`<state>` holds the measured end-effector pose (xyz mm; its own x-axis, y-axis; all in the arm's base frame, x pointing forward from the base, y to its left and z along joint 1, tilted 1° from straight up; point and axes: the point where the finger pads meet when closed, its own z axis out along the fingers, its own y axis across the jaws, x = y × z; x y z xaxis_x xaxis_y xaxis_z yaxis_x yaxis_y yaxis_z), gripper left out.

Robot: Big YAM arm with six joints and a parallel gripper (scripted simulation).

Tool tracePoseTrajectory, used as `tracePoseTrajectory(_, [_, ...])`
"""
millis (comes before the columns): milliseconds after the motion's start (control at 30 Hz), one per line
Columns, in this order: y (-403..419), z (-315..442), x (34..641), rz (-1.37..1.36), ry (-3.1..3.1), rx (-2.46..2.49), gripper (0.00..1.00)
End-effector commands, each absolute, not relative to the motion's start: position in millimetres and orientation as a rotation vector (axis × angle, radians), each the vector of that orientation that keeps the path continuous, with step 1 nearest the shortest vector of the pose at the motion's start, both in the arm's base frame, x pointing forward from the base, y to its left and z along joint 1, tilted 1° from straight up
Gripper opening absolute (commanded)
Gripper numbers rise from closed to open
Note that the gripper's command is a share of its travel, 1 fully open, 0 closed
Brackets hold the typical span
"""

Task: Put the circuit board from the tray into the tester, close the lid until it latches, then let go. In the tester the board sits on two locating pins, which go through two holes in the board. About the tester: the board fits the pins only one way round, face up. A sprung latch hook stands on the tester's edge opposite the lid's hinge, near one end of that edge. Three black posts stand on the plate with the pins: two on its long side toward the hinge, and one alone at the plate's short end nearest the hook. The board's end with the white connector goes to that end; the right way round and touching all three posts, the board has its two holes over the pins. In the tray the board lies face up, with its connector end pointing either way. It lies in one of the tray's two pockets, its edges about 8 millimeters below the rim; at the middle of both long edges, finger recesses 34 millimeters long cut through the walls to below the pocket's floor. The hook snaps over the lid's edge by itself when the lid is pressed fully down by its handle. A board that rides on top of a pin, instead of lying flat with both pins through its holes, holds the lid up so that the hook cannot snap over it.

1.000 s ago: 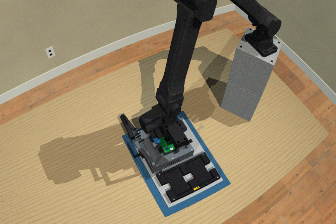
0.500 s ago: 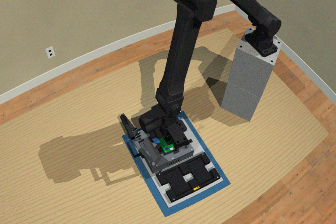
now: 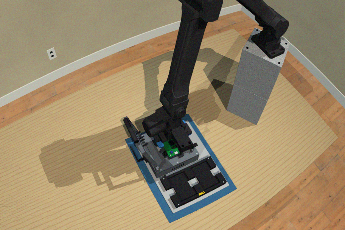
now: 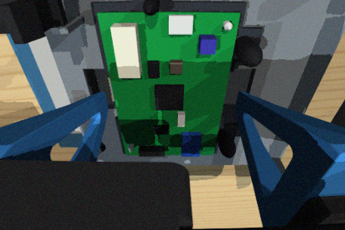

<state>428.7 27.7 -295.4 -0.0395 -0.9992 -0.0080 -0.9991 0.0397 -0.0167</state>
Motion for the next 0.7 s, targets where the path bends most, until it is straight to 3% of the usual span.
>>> tracePoseTrajectory(0, [31,-301,432,-0.016,2.233,-2.168,0.92])
tracePoseTrajectory(667, [31,-289,433,-0.018,2.231,-2.166,0.92])
